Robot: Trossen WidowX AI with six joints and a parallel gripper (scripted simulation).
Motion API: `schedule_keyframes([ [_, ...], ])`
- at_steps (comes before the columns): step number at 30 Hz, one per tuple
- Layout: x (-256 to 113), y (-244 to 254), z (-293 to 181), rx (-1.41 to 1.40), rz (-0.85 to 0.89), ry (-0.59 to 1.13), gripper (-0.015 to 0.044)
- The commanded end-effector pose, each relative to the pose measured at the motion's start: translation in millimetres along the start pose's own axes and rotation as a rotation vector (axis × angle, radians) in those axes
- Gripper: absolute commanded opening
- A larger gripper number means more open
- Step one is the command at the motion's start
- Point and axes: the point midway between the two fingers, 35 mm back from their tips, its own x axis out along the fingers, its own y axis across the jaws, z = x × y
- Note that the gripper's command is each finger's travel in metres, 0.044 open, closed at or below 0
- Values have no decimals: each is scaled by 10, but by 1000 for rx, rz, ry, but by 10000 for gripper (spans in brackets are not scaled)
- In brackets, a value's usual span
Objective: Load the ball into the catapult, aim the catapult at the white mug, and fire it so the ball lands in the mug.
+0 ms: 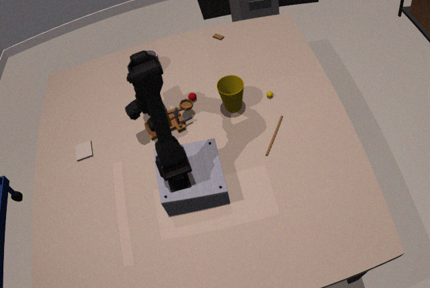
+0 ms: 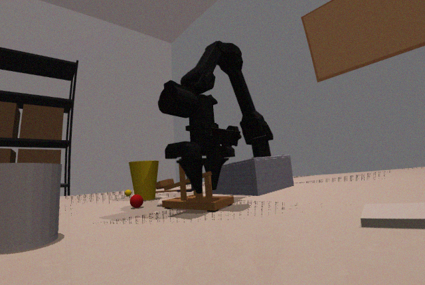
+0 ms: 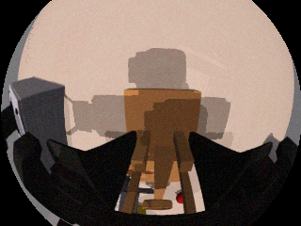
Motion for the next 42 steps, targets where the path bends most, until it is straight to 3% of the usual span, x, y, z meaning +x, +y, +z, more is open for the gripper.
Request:
schedule_keyframes([
  [1, -6, -1, 0, 0, 0, 0, 151],
  [8, -33, -3, 0, 0, 0, 0, 85],
  [12, -475, -4, 1, 0, 0, 0, 0],
  [18, -501, -4, 0, 49, 1, 0, 0],
  [42, -476, -192, -63, 852, -2, 1, 0],
])
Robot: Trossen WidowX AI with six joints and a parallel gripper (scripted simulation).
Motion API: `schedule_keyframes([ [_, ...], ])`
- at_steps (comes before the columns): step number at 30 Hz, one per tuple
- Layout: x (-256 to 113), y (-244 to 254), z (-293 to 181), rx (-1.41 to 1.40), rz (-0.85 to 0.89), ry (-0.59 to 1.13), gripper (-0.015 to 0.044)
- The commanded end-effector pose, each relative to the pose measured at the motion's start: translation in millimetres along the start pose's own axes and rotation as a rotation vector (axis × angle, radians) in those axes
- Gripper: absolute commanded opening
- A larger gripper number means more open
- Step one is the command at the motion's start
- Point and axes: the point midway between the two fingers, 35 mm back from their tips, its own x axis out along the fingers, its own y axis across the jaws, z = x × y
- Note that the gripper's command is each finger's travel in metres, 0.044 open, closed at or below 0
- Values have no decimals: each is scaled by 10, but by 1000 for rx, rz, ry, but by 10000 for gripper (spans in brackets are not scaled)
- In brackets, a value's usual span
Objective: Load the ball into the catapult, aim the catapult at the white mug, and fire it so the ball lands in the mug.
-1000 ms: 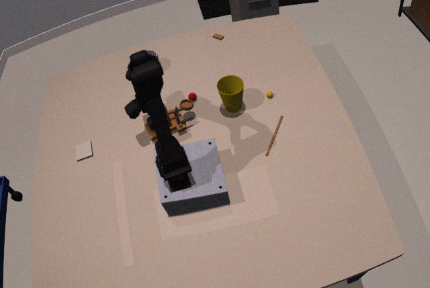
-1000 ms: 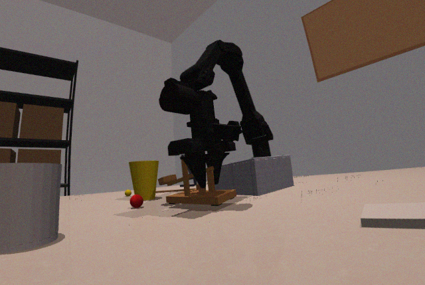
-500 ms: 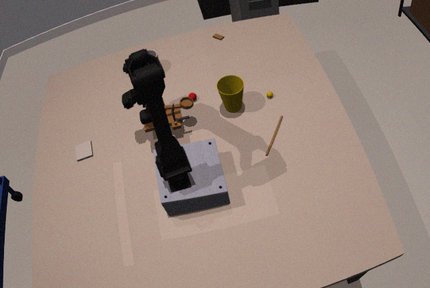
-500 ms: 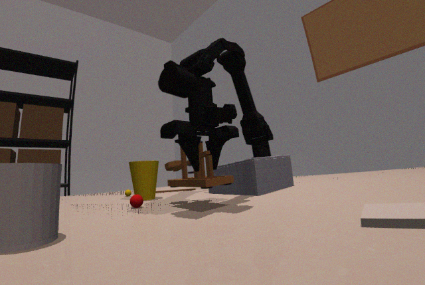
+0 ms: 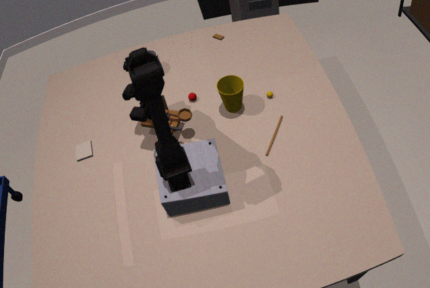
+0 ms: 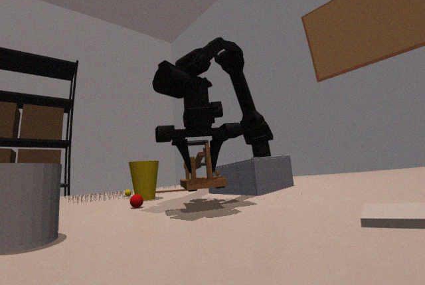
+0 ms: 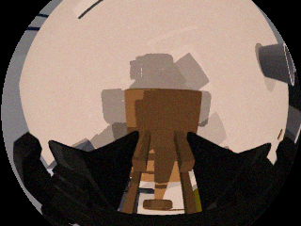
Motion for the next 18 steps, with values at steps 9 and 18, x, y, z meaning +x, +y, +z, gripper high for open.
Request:
schedule_keyframes([
  [9, -37, -154, 37, 125, -12, -8, 0],
  [18, 98, -163, 44, 125, -13, -8, 0],
])
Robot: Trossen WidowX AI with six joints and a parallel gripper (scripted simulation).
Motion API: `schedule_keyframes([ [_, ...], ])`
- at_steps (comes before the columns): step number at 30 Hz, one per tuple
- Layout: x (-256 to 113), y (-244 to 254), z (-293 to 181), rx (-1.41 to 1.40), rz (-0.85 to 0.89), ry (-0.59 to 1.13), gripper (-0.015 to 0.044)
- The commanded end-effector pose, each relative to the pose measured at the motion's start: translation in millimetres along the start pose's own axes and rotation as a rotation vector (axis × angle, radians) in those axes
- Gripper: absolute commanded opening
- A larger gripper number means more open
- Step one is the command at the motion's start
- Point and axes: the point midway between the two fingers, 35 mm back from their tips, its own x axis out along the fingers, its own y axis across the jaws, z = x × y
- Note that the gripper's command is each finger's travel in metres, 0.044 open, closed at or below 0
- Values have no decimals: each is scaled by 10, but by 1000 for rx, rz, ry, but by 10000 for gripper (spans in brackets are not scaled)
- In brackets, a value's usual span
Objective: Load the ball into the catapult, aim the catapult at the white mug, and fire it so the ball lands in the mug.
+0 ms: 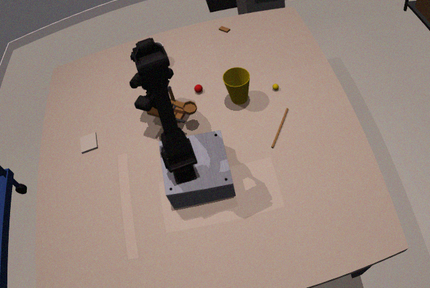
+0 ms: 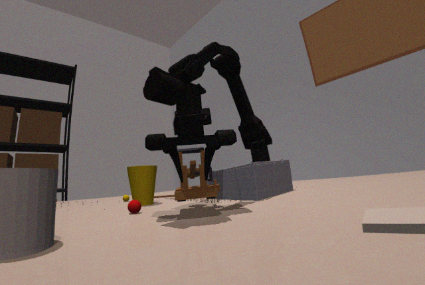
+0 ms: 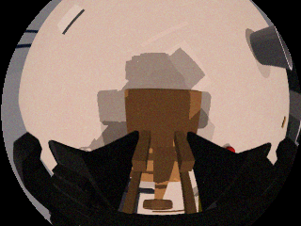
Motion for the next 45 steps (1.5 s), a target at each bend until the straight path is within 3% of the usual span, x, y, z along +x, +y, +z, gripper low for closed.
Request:
schedule_keyframes([
  [1, 46, -10, 2, 4, -5, -2, 0],
  [27, 345, 3, -6, 7, 2, 3, 0],
  [41, 345, 3, -6, 7, 2, 3, 368],
  [44, 114, -18, 17, 7, 3, 2, 440],
  [45, -57, -24, 26, 7, 3, 2, 440],
])
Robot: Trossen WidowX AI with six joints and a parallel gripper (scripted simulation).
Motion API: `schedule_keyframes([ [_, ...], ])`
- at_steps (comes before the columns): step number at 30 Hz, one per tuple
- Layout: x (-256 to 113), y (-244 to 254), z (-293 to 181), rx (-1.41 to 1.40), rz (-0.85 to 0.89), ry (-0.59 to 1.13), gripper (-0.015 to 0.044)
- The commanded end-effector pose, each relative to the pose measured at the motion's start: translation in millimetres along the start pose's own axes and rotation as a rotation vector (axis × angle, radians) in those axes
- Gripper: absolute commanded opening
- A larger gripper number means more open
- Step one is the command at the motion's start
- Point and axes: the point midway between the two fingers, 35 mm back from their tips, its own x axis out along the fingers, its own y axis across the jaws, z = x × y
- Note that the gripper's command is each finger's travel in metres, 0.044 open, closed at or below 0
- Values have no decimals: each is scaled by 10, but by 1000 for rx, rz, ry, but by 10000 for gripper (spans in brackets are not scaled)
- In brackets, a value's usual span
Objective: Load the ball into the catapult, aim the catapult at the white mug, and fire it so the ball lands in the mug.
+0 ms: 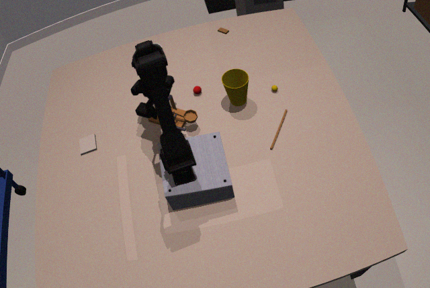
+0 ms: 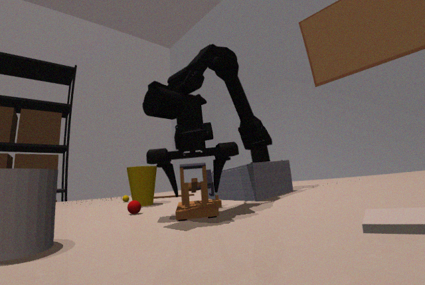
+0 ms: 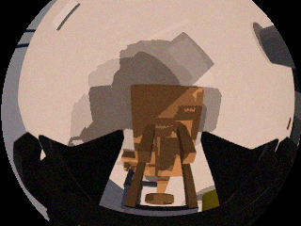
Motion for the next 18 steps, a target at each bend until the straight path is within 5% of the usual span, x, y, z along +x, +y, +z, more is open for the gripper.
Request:
schedule_keyframes([
  [1, -503, -41, 45, 4, -18, -18, 440],
  [5, -922, -1, 6, 4, -17, -18, 440],
  [18, -639, -21, 10, 5, -26, -22, 440],
])
